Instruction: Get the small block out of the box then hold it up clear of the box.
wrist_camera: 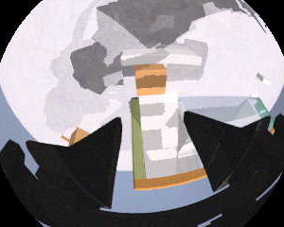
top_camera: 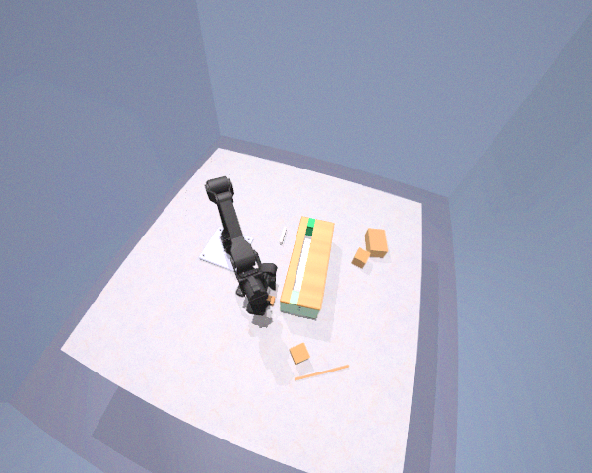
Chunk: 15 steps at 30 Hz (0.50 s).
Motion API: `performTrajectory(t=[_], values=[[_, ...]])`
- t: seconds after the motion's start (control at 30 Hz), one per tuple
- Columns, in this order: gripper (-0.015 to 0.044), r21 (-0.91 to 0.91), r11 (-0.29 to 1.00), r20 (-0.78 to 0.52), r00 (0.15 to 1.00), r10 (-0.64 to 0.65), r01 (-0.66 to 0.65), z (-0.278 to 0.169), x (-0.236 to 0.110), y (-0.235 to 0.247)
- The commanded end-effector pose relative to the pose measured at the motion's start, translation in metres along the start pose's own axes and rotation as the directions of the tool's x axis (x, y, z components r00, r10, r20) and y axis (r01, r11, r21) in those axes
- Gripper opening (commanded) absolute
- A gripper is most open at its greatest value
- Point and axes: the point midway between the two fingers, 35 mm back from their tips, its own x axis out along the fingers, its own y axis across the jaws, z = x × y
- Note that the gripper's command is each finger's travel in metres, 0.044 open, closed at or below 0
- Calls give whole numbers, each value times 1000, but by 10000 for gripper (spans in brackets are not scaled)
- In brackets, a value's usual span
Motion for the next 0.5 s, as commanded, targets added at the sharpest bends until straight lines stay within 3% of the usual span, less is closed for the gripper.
performTrajectory(t=[0.0, 0.47], values=[[285, 5, 1000, 3, 1000, -2, 2, 3, 6, -1], [285, 5, 1000, 3, 1000, -2, 2, 11, 28, 0]])
